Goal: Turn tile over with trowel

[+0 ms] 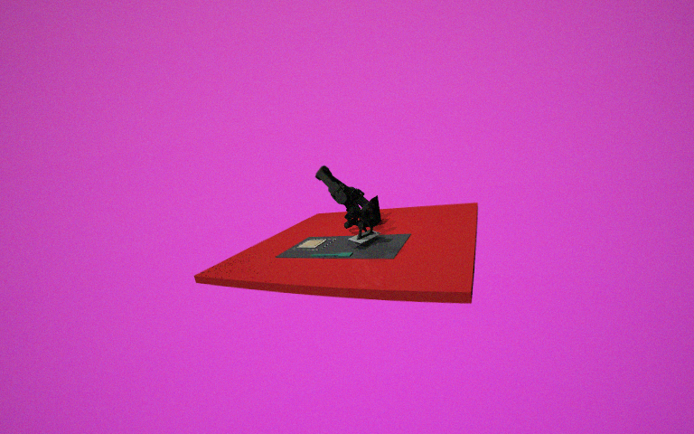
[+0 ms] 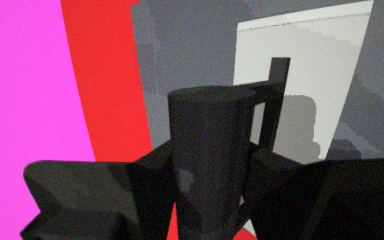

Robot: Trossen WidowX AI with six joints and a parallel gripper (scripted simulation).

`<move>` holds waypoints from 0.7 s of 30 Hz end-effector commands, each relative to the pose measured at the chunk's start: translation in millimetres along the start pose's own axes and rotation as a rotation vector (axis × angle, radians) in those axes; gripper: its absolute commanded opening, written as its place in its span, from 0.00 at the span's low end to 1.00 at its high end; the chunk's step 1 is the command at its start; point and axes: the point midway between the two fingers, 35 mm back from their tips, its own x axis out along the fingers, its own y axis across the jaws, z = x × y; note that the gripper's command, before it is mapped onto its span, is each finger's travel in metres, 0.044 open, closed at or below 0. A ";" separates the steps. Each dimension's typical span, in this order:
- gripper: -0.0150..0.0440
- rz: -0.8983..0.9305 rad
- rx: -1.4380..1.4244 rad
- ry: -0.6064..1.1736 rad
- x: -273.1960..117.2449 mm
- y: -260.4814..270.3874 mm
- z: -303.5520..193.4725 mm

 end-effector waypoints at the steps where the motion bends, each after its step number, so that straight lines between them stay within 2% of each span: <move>1: 0.25 0.029 -0.060 0.052 2.1 5.6 -1.8; 21: 0.25 0.202 -0.352 0.375 13.4 21.3 -29.4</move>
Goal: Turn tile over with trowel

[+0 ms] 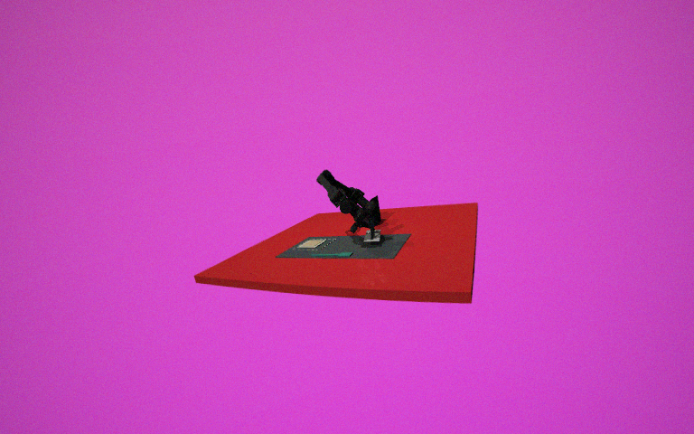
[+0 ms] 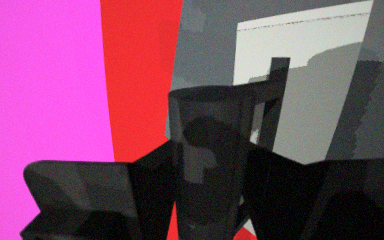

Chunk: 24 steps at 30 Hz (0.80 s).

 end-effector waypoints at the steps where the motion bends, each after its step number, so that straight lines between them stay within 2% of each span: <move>1: 0.25 0.047 -0.050 0.043 0.3 5.4 -1.5; 7: 0.25 0.112 -0.118 0.115 2.5 10.9 -6.8; 24: 0.25 0.110 -0.125 0.123 17.8 -2.5 -4.6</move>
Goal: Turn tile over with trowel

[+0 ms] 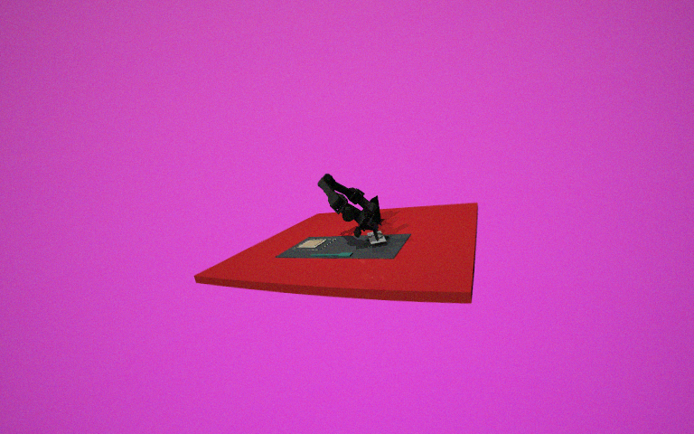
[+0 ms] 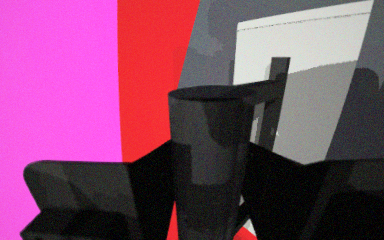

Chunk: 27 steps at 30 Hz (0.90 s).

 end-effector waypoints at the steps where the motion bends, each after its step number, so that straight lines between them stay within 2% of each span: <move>1: 0.25 0.002 -0.008 -0.004 2.3 -3.2 2.1; 12: 0.25 -0.001 -0.012 0.001 12.6 -14.8 3.3; 23: 0.74 -0.001 -0.012 0.001 12.6 -14.8 3.3; 27: 0.76 -0.001 -0.012 0.001 12.6 -14.8 3.3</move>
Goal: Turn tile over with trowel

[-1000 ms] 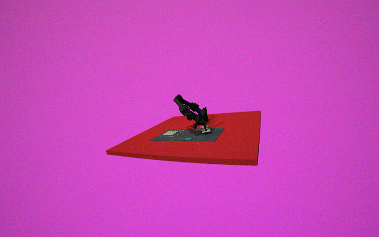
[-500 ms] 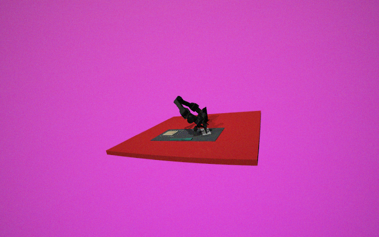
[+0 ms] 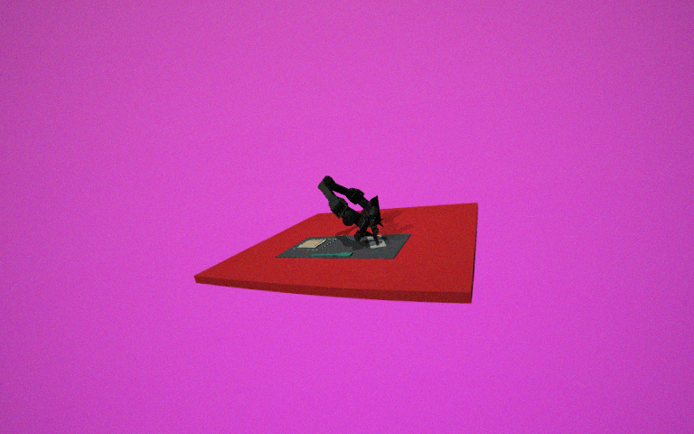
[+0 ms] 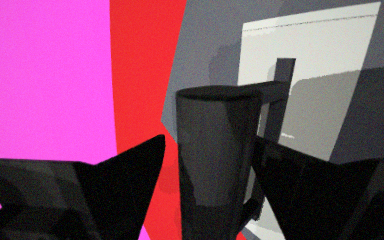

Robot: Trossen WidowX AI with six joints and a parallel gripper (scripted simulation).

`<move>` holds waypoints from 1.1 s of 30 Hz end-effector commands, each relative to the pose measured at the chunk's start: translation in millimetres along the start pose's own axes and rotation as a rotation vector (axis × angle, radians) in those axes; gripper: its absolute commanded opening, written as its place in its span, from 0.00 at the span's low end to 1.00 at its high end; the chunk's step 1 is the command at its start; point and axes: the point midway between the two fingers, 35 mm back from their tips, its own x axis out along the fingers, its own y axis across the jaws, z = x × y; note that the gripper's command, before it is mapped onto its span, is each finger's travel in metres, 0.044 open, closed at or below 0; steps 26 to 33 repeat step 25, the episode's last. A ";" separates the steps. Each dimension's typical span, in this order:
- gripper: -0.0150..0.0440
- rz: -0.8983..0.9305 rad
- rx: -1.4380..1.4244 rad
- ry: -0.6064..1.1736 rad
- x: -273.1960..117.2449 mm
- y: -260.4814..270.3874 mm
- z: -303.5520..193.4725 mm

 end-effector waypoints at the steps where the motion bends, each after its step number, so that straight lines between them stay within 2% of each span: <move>1: 0.76 0.003 -0.005 -0.001 -0.1 0.4 0.3; 7: 0.76 0.003 -0.005 -0.001 -4.0 0.3 0.6; 16: 0.76 0.000 0.000 -0.001 -56.4 -0.1 0.5; 19: 0.76 0.000 0.000 -0.001 -61.8 1.9 -0.9; 25: 0.76 0.004 0.001 -0.003 -103.2 64.5 -46.3; 33: 0.76 0.004 0.001 -0.003 -103.2 64.5 -46.3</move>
